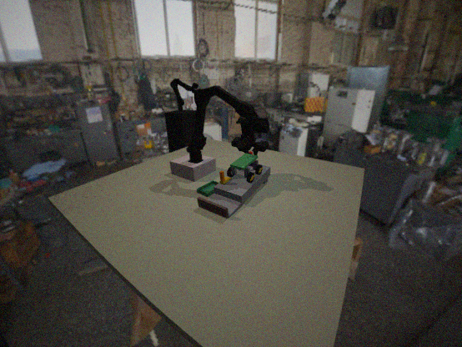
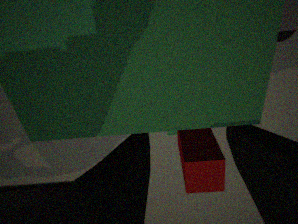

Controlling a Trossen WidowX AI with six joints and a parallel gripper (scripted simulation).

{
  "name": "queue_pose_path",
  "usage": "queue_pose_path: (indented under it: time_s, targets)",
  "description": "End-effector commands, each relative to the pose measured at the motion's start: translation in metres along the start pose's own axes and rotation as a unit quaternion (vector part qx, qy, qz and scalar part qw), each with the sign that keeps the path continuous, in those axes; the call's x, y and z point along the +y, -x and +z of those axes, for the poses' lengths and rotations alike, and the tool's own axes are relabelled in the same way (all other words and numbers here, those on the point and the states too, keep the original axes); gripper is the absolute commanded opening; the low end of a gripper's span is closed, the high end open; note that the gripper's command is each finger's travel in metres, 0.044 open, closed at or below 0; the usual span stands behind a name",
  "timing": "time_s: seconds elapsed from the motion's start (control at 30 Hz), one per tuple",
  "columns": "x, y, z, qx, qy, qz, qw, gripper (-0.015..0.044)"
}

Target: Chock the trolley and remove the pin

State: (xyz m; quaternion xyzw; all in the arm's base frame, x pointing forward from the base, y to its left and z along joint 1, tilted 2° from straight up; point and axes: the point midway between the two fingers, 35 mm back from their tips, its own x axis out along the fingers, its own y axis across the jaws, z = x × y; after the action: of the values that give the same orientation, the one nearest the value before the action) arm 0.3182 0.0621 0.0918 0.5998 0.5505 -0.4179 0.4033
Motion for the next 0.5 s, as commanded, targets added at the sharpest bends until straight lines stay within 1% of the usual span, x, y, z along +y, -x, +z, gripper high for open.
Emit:
queue_pose_path:
  time_s: [0.0,0.07,0.2,0.47]
  targets:
    - [-0.0021,-0.0061,-0.0002,0.002,-0.003,-0.003,1.000,0.0190]
    - [-0.0021,-0.0063,-0.0002,0.002,-0.003,-0.003,1.000,0.0190]
    - [-0.0008,-0.0033,-0.0001,0.000,0.000,-0.001,1.000,0.0085]
    - [-0.0008,-0.0033,-0.0001,0.000,0.000,-0.001,1.000,0.0032]
